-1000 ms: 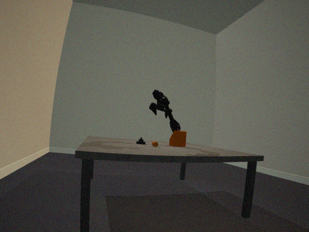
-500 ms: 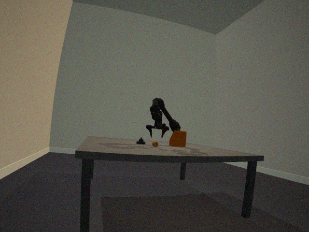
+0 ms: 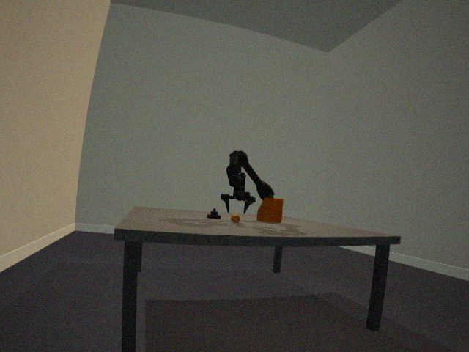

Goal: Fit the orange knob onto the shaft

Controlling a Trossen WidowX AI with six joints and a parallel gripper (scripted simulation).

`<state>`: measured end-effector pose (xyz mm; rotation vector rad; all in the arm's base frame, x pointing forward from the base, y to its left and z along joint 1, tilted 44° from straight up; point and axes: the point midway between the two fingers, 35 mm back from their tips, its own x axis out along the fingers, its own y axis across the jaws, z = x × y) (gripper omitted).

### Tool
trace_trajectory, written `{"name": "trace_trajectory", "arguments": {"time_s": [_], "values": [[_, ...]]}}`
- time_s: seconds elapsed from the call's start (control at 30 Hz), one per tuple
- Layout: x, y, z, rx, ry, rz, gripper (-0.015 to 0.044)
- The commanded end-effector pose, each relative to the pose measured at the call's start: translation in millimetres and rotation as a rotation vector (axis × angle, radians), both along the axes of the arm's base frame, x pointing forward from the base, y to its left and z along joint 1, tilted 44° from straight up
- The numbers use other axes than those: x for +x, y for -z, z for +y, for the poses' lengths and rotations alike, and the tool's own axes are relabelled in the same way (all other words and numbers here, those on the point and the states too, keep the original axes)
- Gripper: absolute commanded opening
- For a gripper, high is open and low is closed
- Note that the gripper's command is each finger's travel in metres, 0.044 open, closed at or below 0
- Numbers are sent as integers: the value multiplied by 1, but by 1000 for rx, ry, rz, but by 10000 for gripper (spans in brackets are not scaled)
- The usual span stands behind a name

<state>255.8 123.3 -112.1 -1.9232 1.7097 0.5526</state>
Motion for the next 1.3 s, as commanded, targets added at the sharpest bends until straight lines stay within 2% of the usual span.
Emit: {"name": "trace_trajectory", "arguments": {"time_s": [0.0,0.73,1.0,1.27], "values": [[0,5,-6,-6,-5,5,440],[4,29,-29,-9,-5,5,440],[4,29,-29,-9,-5,5,240],[4,29,-29,-9,-5,5,240]]}}
